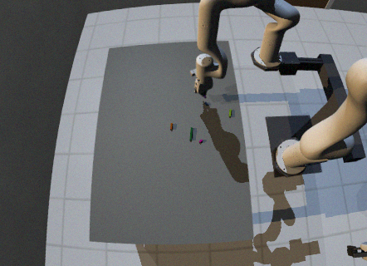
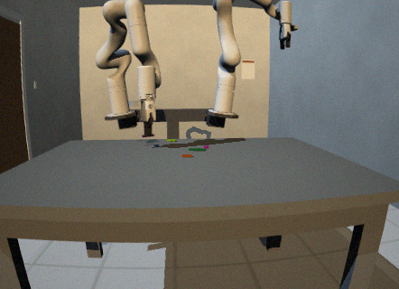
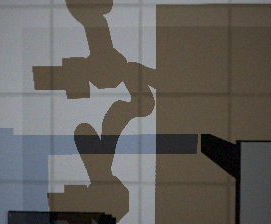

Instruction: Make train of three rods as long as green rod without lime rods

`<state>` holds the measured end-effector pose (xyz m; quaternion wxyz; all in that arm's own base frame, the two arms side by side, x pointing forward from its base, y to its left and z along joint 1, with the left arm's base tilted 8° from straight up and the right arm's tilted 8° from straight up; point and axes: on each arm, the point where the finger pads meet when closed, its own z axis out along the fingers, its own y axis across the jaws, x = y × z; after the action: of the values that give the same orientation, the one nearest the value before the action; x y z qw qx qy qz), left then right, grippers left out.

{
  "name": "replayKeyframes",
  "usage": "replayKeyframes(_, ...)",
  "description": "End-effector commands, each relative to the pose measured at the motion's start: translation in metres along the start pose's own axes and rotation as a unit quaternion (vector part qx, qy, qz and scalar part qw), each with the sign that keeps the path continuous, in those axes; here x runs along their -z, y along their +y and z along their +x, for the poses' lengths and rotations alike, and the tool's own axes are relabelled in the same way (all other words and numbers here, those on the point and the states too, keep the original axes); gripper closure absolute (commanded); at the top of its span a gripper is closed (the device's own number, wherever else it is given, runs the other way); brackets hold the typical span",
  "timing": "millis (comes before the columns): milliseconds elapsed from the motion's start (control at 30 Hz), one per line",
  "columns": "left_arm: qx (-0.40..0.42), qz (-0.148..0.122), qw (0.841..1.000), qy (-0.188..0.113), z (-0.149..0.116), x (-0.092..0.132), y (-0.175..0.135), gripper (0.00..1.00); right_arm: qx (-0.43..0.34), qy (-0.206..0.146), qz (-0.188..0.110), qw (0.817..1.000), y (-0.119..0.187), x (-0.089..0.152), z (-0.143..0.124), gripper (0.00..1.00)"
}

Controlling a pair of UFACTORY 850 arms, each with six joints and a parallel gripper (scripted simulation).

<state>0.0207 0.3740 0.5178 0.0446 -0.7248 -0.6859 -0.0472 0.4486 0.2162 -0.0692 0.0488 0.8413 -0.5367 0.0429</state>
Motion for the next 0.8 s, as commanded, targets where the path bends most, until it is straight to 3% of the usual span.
replayKeyframes(0,0.0,0.0,1.0,0.001,0.0,0.001,0.0,0.0,0.0,0.003,0.004,1.0,-0.002,-0.02,0.0,0.94)
replayKeyframes(367,0.0,0.0,1.0,0.001,0.0,0.001,0.0,0.0,0.0,0.003,0.004,1.0,-0.002,-0.04,0.0,0.94)
replayKeyframes(767,0.0,0.0,1.0,0.001,0.0,0.001,0.0,0.0,0.0,0.003,0.004,1.0,-0.002,-0.041,0.0,0.94)
